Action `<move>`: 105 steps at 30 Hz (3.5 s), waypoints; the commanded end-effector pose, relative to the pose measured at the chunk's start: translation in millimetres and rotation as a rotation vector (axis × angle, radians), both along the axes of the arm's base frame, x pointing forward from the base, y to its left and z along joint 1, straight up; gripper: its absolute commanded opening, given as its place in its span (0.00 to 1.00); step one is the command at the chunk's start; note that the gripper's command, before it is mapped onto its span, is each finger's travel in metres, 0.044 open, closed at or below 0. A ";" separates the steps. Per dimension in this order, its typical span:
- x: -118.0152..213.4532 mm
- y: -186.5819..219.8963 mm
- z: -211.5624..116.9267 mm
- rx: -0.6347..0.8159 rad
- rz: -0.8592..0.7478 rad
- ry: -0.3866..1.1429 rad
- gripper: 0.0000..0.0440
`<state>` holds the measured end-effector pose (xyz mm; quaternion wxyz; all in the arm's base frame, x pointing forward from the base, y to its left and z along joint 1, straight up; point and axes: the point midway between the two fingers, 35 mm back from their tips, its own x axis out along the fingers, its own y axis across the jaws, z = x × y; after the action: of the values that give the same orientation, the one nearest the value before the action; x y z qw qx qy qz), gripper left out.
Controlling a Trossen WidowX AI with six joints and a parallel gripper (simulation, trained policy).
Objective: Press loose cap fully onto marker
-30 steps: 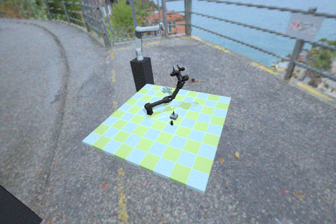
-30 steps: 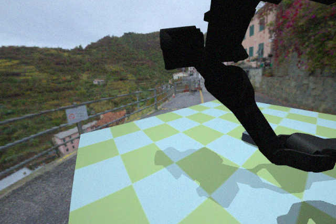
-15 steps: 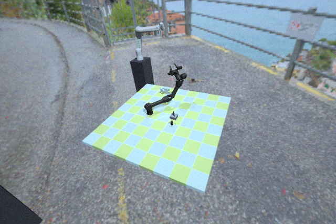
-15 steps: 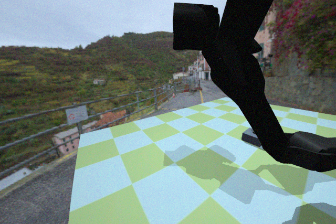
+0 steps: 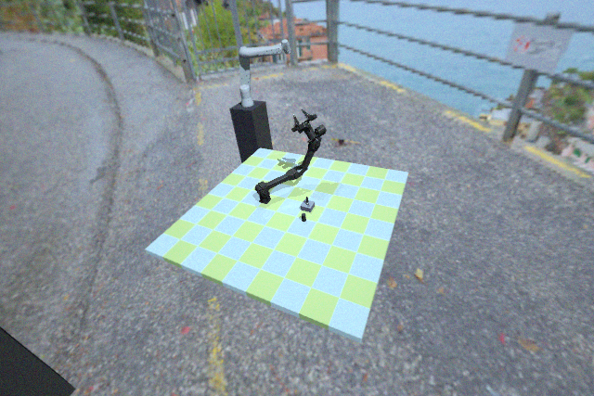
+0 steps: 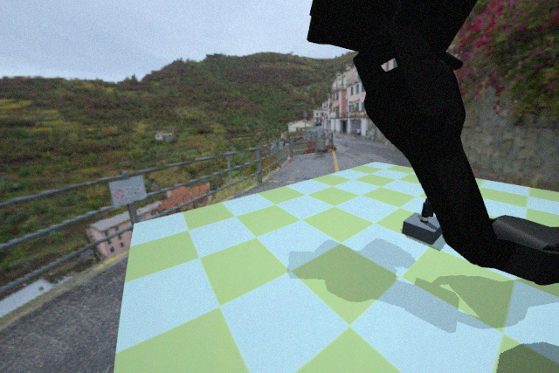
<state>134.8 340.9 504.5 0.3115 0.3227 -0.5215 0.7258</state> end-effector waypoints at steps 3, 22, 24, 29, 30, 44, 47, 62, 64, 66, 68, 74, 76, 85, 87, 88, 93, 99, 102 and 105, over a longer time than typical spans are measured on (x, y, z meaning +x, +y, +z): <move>-12.6 -18.7 10.4 0.056 0.052 -0.005 0.74; -47.0 -67.1 30.9 0.190 0.205 -0.033 0.72; -50.8 -72.5 32.6 0.204 0.222 -0.038 0.72; -60.1 -86.0 36.5 0.239 0.266 -0.049 0.72; -62.0 -88.7 37.2 0.246 0.275 -0.052 0.72; -87.7 -127.6 45.6 0.342 0.427 -0.084 0.72; -93.0 -136.1 46.8 0.362 0.460 -0.092 0.72; -117.7 -179.9 51.0 0.462 0.629 -0.142 0.72; -120.8 -185.9 51.2 0.475 0.651 -0.149 0.72; -123.7 -191.9 51.4 0.488 0.673 -0.157 0.72; -126.5 -198.0 51.6 0.501 0.695 -0.165 0.72; -134.5 -216.3 51.5 0.540 0.761 -0.190 0.72; -137.0 -222.5 51.4 0.553 0.782 -0.198 0.72; -146.8 -250.5 49.8 0.612 0.878 -0.239 0.71; -148.6 -256.8 49.3 0.626 0.898 -0.248 0.71; -149.5 -259.9 49.0 0.632 0.909 -0.253 0.71; -153.5 -275.6 47.2 0.665 0.960 -0.277 0.71; -157.2 -294.4 44.6 0.705 1.019 -0.307 0.71; -158.6 -303.7 43.0 0.726 1.048 -0.323 0.71; -159.8 -313.0 41.2 0.746 1.076 -0.339 0.71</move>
<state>-23.9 40.9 548.3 -0.2888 0.5062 -0.5464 0.6015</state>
